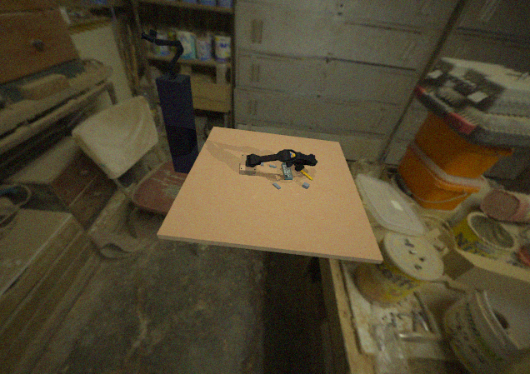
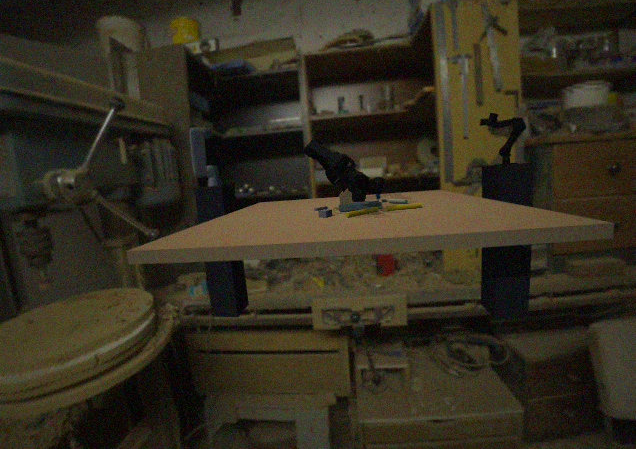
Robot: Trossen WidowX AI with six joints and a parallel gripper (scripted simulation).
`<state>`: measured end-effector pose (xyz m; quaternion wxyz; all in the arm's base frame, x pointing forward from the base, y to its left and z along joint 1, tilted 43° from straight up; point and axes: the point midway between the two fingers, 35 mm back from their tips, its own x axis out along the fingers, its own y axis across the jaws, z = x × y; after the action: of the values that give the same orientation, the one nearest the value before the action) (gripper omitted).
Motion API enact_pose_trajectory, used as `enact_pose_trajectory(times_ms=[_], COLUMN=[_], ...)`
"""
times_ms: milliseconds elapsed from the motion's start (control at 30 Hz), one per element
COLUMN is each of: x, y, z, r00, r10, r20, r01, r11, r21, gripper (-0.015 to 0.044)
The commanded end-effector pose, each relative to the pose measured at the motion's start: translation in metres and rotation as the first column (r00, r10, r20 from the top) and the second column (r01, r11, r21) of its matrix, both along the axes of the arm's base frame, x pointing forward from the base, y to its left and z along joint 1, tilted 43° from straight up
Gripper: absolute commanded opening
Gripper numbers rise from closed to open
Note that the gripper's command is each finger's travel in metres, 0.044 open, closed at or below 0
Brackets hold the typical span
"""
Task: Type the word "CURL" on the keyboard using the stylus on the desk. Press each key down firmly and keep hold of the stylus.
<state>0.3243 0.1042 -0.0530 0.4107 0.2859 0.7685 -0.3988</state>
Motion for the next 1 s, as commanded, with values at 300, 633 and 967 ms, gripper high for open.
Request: enact_pose_trajectory(times_ms=[300,633,967], x=[-0.006,-0.005,0.000], y=[0.025,0.019,0.000], z=[0.027,0.028,0.052], r00=[1.000,1.000,1.000], r10=[0.006,0.015,0.006], r20=[0.000,0.002,0.001], r01=[-0.006,-0.015,-0.006], r11=[1.000,1.000,1.000], r21=[0.000,-0.001,0.000], gripper=[0.0081,0.0000,0.0000])
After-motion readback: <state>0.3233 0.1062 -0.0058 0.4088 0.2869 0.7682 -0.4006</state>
